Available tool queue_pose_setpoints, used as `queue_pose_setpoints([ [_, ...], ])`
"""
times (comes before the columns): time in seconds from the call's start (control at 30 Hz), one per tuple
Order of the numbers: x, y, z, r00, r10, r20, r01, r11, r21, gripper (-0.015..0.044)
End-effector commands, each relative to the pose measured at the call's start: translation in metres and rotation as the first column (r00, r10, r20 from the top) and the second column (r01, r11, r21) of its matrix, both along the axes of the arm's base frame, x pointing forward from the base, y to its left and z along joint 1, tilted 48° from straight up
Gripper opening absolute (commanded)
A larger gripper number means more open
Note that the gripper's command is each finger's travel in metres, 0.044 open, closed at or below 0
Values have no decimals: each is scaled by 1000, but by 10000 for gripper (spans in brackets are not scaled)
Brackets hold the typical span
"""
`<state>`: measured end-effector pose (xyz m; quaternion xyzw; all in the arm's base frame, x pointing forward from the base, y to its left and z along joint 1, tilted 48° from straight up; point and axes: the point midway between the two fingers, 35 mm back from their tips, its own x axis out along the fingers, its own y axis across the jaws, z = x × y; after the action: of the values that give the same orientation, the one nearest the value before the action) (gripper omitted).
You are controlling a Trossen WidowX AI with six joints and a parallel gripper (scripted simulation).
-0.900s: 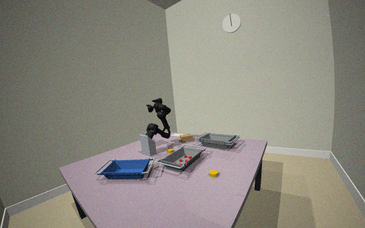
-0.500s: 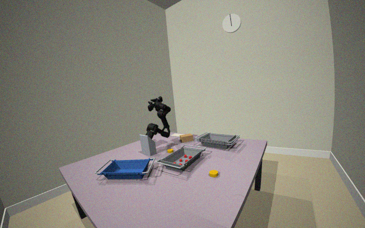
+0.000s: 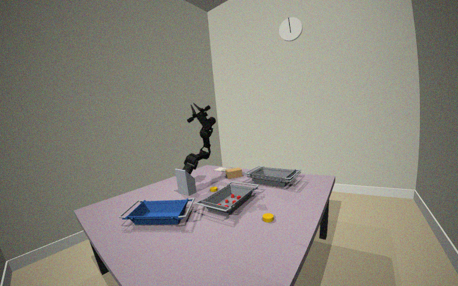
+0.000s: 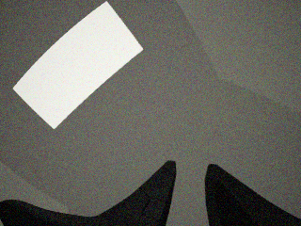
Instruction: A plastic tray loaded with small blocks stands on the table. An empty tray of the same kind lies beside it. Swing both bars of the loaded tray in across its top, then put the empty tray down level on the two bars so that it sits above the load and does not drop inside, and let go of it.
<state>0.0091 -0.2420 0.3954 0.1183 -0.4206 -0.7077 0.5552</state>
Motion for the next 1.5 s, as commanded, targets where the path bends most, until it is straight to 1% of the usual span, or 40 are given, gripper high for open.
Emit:
queue_pose_setpoints([
  [0.0, 57, -27, -11, 966, 206, -158, -185, 973, 138, 82],
  [0.1, 105, -39, -25, 892, 380, -245, -318, 913, 256, 82],
  [0.2, 154, -42, -43, 780, 548, -303, -430, 821, 377, 82],
  [0.3, 200, -37, -65, 635, 699, -329, -513, 700, 497, 82],
  [0.4, 245, -20, -86, 466, 821, -329, -577, 565, 590, 82],
  [0.57, 306, 19, -123, 168, 945, -281, -606, 324, 727, 82],
  [0.77, 344, 65, -160, -74, 982, -174, -551, 105, 828, 82],
  [0.93, 365, 106, -189, -265, 963, -57, -453, -72, 888, 82],
  [1.0, 373, 127, -202, -357, 934, 8, -390, -157, 907, 82],
  [1.1, 381, 169, -225, -514, 845, 149, -246, -312, 918, 82],
  [1.2, 383, 212, -243, -626, 720, 299, -86, -445, 891, 82],
  [1.33, 376, 269, -260, -701, 510, 499, 142, -586, 798, 82],
  [1.47, 363, 326, -267, -681, 259, 685, 371, -684, 628, 82],
])
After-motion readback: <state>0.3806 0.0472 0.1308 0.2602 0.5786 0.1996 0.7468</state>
